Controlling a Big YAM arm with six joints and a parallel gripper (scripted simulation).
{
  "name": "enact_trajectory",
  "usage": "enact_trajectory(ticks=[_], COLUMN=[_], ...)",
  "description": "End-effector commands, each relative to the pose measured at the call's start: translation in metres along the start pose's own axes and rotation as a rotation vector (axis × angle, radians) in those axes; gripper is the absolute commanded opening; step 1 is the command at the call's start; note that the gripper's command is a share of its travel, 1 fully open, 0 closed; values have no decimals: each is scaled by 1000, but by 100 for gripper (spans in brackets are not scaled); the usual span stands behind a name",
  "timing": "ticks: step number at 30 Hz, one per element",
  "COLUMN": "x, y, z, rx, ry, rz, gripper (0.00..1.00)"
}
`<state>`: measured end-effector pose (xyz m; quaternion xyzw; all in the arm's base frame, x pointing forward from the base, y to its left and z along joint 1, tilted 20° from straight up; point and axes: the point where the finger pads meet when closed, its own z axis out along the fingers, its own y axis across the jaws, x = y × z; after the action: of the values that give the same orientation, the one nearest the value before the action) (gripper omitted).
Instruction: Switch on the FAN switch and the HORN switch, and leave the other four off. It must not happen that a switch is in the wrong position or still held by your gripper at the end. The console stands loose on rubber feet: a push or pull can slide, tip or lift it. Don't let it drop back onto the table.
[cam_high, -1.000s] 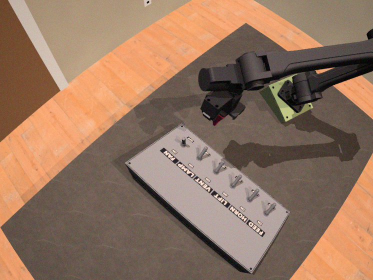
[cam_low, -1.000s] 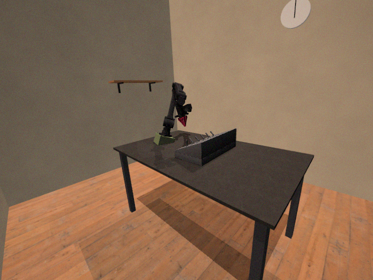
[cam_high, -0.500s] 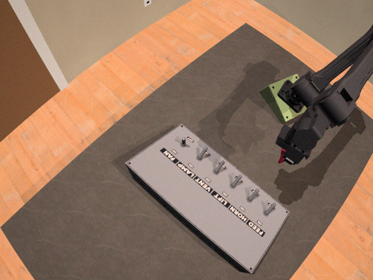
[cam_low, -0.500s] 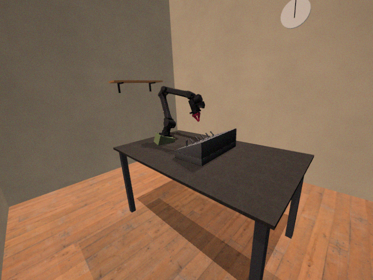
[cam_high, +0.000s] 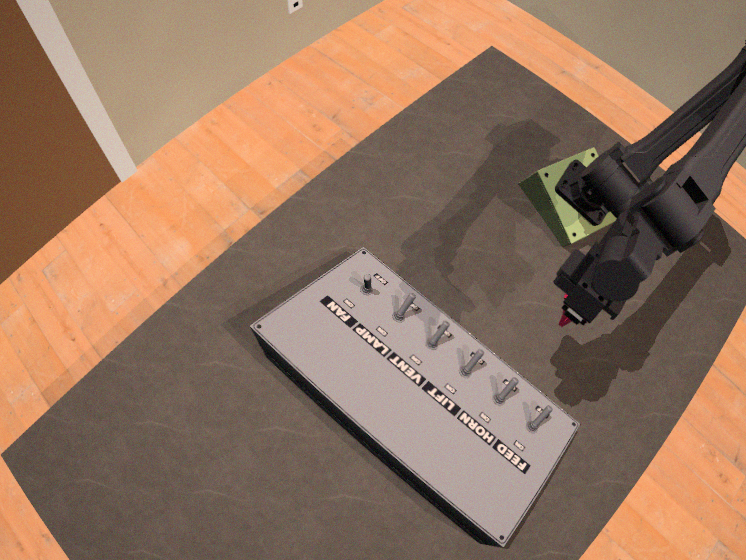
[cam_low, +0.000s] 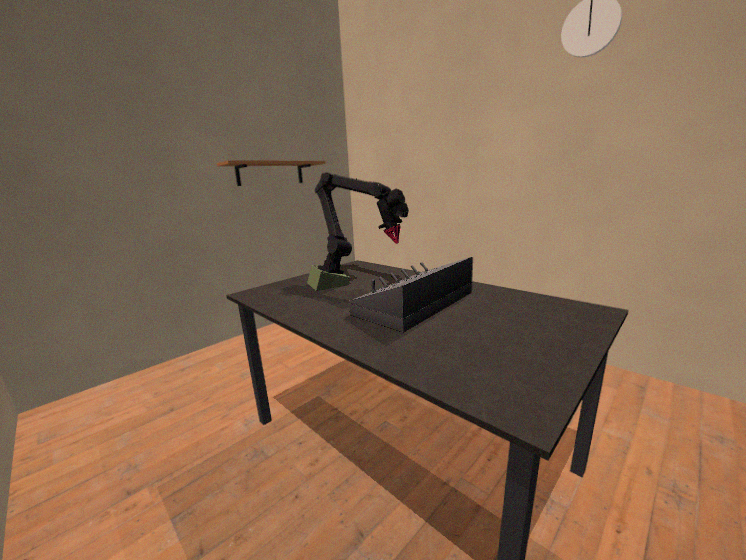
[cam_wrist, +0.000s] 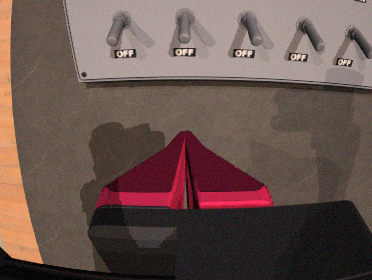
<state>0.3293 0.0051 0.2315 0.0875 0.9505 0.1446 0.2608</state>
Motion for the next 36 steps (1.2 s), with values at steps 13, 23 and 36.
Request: enact_trajectory(ticks=[13,23,36], x=[-14,-14,-6], y=[5,5,4], z=[-8,-8,10], rx=[-5,-5,-3], ry=[-45,-45,-16], rz=[-8,-8,-1], gripper=[0,0,0])
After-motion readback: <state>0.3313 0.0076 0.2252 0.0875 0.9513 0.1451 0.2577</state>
